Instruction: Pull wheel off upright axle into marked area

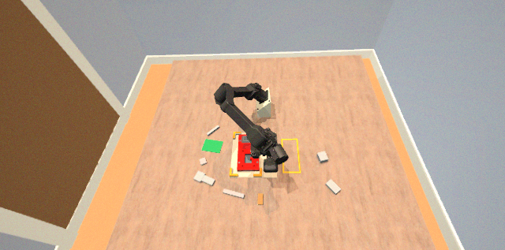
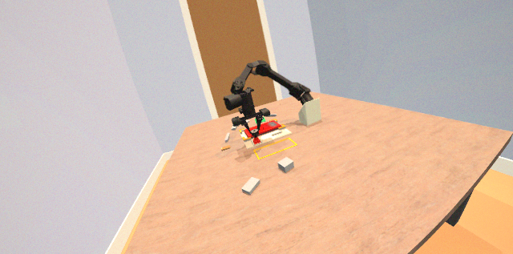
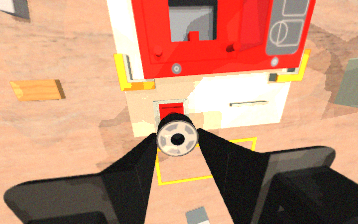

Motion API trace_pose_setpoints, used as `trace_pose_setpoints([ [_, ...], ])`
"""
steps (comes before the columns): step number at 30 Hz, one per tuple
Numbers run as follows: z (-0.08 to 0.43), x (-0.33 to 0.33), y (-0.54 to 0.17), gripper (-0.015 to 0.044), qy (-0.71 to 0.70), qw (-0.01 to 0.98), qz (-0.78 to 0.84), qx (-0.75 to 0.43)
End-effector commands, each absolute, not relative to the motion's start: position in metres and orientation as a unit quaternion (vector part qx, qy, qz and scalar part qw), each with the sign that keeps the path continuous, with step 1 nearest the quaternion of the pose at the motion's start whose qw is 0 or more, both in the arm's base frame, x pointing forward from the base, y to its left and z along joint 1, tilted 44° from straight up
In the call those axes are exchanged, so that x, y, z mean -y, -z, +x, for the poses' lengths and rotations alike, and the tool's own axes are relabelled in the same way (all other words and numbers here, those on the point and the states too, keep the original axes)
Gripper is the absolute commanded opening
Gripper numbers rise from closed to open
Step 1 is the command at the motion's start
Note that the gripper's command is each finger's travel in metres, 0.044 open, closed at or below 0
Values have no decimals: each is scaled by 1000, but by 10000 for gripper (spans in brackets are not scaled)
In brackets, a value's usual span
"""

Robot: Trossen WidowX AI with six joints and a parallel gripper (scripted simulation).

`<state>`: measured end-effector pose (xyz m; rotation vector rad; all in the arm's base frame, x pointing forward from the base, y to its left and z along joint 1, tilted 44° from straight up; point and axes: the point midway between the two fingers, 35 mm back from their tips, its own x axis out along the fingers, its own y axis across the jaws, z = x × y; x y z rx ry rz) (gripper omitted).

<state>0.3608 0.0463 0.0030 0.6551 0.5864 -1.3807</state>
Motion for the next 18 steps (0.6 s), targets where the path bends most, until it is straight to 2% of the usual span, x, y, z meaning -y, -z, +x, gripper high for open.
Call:
trace_pose_setpoints([
  [1,362,-51,-6,0,613,684,296,-261],
  [18,361,-55,-11,0,613,685,295,-261],
])
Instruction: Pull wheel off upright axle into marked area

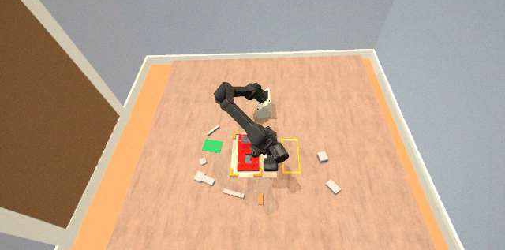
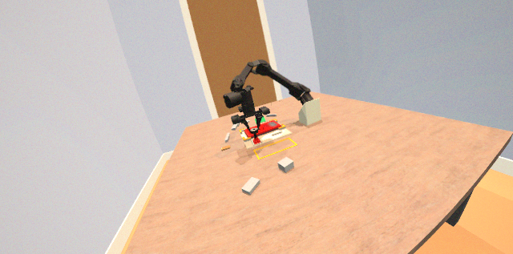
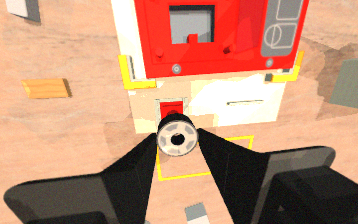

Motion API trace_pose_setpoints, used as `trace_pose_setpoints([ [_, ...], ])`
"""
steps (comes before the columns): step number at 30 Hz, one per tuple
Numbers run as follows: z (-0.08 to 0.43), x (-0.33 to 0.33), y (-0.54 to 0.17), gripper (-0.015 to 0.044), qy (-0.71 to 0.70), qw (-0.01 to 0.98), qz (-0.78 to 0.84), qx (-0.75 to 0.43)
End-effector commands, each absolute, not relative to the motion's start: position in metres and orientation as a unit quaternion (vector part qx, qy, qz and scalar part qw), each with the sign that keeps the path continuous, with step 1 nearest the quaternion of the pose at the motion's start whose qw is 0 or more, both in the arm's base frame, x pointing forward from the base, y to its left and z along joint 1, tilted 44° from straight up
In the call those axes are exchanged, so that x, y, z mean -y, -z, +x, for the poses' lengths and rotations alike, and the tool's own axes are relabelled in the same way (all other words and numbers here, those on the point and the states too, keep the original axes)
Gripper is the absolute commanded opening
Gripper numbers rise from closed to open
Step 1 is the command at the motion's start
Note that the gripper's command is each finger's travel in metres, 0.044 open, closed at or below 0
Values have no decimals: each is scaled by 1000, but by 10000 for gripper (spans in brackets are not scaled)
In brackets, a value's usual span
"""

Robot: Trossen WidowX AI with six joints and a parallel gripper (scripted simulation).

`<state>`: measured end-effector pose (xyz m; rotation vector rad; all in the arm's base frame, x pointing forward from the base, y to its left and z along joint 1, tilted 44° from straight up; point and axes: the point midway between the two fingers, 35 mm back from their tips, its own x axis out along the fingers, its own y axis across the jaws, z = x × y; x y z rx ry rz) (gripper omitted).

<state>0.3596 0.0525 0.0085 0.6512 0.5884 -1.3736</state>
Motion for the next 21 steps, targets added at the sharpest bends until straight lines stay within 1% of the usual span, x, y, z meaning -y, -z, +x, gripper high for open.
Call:
trace_pose_setpoints([
  [1,361,-55,-11,0,612,685,295,-261],
  [12,360,-59,-15,0,612,686,295,-261],
  [21,351,-79,-38,0,612,685,295,-262],
])
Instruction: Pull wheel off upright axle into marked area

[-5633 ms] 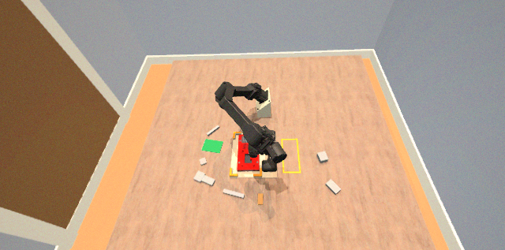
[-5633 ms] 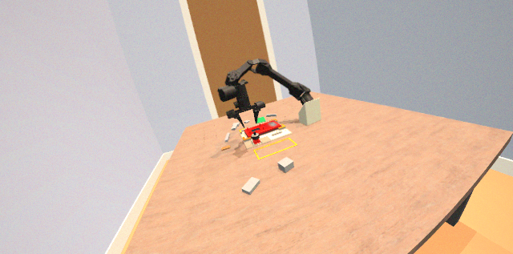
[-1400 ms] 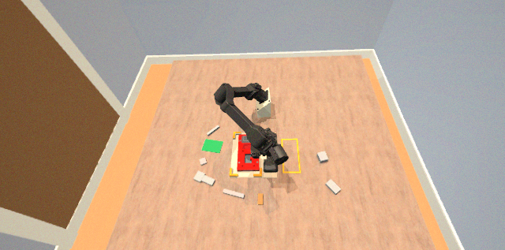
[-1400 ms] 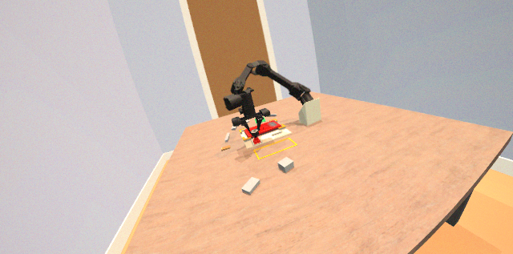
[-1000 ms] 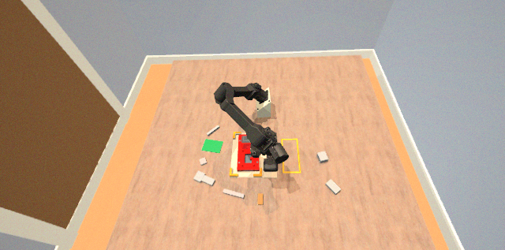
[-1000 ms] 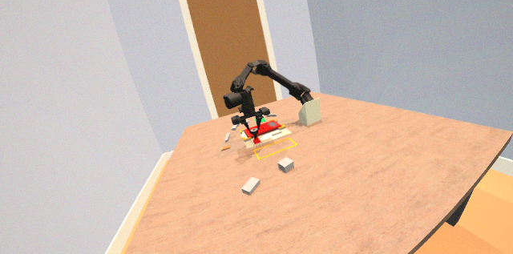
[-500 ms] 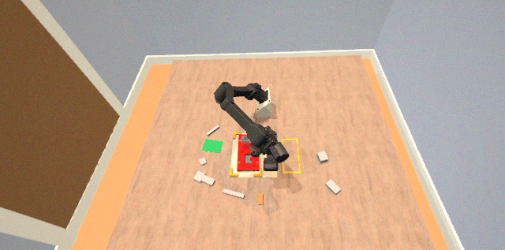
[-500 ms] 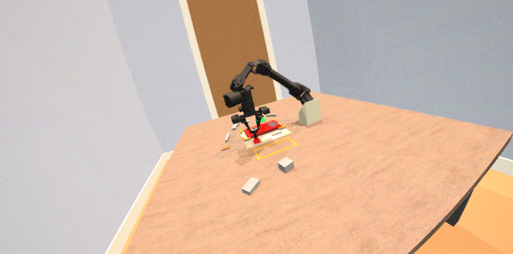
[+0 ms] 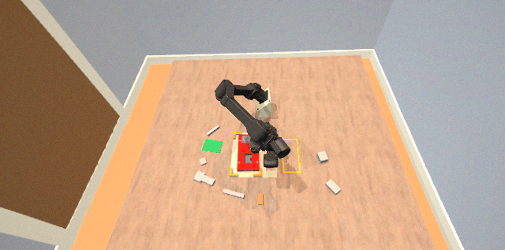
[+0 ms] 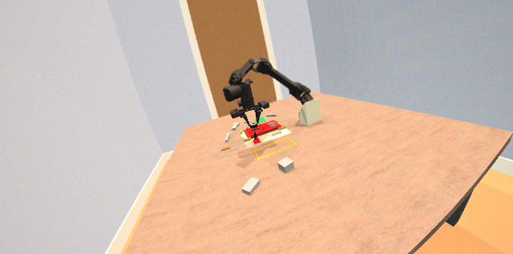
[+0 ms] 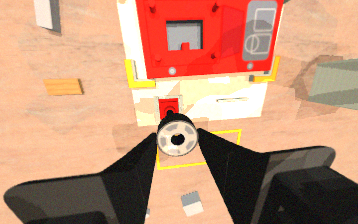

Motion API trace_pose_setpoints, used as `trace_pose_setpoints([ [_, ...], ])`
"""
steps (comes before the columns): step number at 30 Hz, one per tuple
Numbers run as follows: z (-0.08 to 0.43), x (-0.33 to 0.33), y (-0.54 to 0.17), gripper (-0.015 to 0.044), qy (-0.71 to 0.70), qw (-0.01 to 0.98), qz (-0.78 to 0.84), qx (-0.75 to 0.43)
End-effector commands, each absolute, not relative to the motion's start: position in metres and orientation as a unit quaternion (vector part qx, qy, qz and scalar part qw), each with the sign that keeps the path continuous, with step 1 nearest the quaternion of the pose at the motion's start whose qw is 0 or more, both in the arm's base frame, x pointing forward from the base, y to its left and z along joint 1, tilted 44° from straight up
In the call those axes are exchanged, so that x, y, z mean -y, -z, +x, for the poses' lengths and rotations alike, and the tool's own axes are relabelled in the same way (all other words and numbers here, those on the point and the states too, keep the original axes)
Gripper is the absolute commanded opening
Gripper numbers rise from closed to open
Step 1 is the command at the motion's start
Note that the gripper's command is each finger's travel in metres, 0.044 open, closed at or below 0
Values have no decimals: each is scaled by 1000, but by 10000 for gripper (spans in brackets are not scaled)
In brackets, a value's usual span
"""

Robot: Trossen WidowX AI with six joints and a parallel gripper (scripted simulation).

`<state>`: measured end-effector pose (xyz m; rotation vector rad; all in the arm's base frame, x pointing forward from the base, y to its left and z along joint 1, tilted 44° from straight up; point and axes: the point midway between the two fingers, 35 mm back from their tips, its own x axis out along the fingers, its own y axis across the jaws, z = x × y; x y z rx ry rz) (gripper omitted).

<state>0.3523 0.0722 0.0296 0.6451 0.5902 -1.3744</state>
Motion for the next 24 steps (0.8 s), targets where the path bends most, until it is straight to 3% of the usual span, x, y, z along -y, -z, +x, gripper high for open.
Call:
trace_pose_setpoints([
  [1,351,-80,-37,0,612,685,295,-262],
  [24,297,-149,40,0,611,684,297,-264],
])
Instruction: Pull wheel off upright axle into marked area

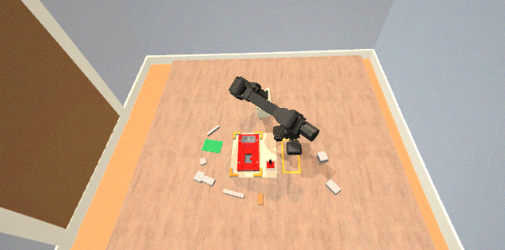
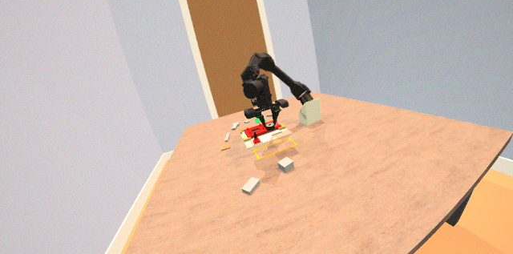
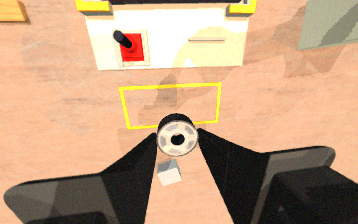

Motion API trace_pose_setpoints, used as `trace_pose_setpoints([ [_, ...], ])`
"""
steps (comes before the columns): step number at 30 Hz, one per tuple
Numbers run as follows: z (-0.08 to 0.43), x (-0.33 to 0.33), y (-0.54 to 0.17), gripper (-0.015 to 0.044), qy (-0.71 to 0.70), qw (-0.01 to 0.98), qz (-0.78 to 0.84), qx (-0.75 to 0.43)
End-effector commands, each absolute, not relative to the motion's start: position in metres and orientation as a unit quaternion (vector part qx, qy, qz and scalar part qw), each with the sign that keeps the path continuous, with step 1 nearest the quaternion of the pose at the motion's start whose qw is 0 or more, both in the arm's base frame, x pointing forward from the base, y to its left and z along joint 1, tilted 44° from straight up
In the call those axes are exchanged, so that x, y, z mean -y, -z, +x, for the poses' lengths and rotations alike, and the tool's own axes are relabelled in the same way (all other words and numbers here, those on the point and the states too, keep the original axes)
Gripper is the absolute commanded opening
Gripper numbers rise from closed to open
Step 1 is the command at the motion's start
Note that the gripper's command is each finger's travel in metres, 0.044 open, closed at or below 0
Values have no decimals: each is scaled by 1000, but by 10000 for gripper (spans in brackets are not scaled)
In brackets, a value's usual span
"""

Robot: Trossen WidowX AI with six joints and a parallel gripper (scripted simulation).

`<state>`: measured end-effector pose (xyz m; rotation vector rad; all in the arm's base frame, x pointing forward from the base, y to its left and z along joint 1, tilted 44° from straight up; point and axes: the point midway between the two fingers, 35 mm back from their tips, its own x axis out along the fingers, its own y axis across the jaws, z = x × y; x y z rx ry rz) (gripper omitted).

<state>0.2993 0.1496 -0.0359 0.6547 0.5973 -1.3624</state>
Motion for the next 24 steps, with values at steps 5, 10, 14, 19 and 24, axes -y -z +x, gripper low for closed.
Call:
trace_pose_setpoints([
  [5,299,-139,51,0,611,684,296,-264],
  [10,301,-133,57,0,611,684,297,-264],
  [14,305,-118,74,0,611,685,297,-264],
  [19,308,-95,98,0,611,685,296,-264],
  [24,309,-78,113,0,612,685,296,-262],
])
